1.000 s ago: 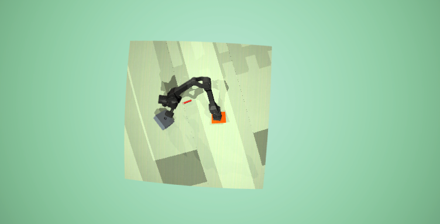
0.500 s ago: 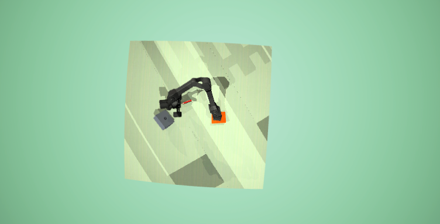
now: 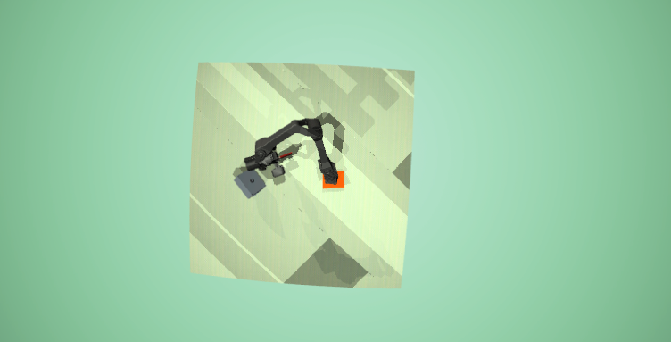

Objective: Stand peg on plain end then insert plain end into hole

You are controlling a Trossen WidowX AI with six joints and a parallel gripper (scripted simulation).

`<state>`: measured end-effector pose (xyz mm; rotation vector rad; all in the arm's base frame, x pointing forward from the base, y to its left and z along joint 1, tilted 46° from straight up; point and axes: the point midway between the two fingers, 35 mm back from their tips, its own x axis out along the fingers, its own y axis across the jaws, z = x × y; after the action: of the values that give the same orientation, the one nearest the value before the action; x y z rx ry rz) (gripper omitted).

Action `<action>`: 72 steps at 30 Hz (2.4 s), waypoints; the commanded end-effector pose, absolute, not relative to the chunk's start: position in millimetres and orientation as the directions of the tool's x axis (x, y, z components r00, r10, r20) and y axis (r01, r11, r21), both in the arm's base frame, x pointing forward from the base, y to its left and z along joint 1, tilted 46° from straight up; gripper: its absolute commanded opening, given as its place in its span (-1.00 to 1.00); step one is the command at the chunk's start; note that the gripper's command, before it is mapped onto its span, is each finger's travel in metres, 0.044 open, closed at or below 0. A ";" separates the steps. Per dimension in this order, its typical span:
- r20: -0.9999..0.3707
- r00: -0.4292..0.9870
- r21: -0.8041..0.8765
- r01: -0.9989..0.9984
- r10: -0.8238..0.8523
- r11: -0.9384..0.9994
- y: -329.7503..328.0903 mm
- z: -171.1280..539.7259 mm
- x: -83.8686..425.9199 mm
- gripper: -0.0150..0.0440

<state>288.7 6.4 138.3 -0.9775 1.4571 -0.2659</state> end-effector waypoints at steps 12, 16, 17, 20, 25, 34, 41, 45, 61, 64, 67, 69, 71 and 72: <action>-0.700 0.162 -0.689 -0.410 -0.696 0.597 -6.0 126.3 292.9 1.00; -0.700 0.162 -0.689 -0.410 -0.695 0.598 -10.3 121.8 294.3 1.00; -0.700 0.162 -0.689 -0.410 -0.695 0.598 -11.4 120.6 294.6 1.00; -0.700 0.163 -0.689 -0.410 -0.695 0.598 -14.8 117.3 295.6 1.00; -0.700 0.163 -0.689 -0.410 -0.696 0.597 -20.4 111.7 296.9 1.00; -0.699 0.163 -0.690 -0.410 -0.697 0.596 -30.8 102.0 298.8 1.00; -0.697 0.163 -0.692 -0.409 -0.698 0.595 -39.0 94.7 299.7 1.00; -0.696 0.164 -0.693 -0.409 -0.699 0.594 -43.8 90.7 300.1 1.00; -0.695 0.164 -0.694 -0.409 -0.700 0.593 -46.7 88.2 300.2 -0.07; -0.695 0.164 -0.694 -0.409 -0.700 0.593 -46.7 88.2 300.2 -0.12; -0.695 0.164 -0.694 -0.409 -0.700 0.593 -46.7 88.2 300.2 -0.12; -0.695 0.164 -0.694 -0.409 -0.700 0.593 -46.7 88.2 300.2 -0.12; -0.695 0.164 -0.694 -0.409 -0.700 0.593 -46.7 88.2 300.2 -0.12; -0.695 0.164 -0.694 -0.409 -0.700 0.593 -46.7 88.2 300.2 -0.14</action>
<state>299.9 -46.4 88.0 -0.9957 1.4604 -0.2660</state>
